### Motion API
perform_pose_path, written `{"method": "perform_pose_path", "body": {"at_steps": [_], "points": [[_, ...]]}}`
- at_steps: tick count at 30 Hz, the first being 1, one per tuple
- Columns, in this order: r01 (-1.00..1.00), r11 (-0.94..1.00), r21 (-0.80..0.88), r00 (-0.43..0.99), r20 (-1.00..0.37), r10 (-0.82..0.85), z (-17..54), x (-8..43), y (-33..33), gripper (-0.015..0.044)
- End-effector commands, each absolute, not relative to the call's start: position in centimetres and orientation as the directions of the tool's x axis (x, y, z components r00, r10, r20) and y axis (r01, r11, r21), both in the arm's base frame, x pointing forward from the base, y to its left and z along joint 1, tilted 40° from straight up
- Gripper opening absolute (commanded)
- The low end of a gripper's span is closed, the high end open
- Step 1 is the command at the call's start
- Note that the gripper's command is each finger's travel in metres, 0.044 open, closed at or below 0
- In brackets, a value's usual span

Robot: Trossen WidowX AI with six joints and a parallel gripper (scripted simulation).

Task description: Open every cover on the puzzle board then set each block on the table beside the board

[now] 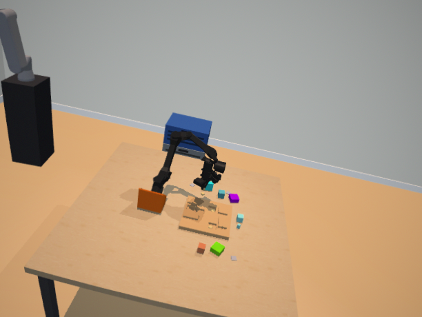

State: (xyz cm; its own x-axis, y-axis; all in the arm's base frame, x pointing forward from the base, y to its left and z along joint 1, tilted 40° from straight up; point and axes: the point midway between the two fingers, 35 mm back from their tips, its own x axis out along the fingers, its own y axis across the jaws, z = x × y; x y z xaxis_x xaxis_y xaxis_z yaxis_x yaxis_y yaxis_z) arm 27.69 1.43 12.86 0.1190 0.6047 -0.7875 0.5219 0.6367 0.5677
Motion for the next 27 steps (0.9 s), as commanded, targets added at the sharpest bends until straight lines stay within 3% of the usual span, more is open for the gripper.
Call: {"method": "perform_pose_path", "body": {"at_steps": [1, 27], "points": [[0.527, 0.632, 0.569, 0.113, -0.783, 0.611, 13.8, 26.9, 3.0, 0.0080], [0.523, 0.614, 0.591, 0.113, -0.762, 0.637, 18.4, 22.8, 9.2, 0.0080]]}}
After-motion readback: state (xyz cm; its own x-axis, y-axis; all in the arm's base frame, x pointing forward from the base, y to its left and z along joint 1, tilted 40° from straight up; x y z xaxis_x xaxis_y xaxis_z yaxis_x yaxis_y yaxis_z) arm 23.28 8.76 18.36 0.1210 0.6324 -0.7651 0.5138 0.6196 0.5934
